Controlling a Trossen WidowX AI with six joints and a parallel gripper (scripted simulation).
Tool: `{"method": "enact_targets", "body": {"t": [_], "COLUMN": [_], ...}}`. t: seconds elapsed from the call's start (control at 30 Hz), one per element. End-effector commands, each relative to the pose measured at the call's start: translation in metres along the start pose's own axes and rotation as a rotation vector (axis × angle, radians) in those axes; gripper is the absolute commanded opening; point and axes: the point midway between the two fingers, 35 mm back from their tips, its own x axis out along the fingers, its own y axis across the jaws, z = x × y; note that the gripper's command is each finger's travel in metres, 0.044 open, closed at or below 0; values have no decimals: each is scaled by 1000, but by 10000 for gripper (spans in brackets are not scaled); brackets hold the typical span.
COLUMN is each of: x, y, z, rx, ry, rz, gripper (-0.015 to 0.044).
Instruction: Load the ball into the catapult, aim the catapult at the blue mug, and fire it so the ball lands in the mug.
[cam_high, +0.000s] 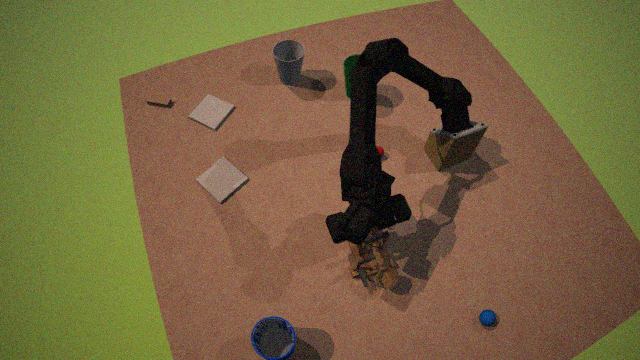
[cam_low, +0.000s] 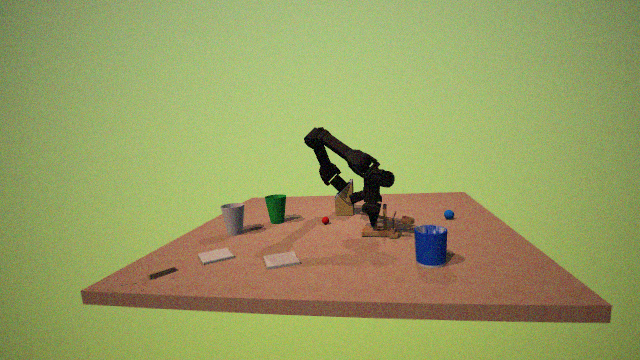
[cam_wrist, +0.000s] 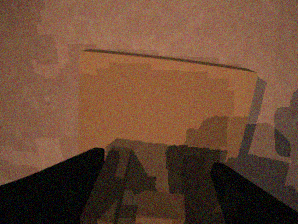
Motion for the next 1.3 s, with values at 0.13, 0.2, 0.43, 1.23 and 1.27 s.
{"method": "enact_targets", "body": {"t": [0.13, 0.2, 0.43, 1.23, 1.27], "x": [-39, -50, -50, -48, -48], "y": [1, 0, 0, 13, 14], "z": [-1, -1, -1, -6, -7], "rx": [1, 0, -81, -896, -930], "ry": [3, 3, 2, -5, -6], "rz": [1, -1, 0, 2, 2], "gripper": [26, 0, 0, 0, 0]}}
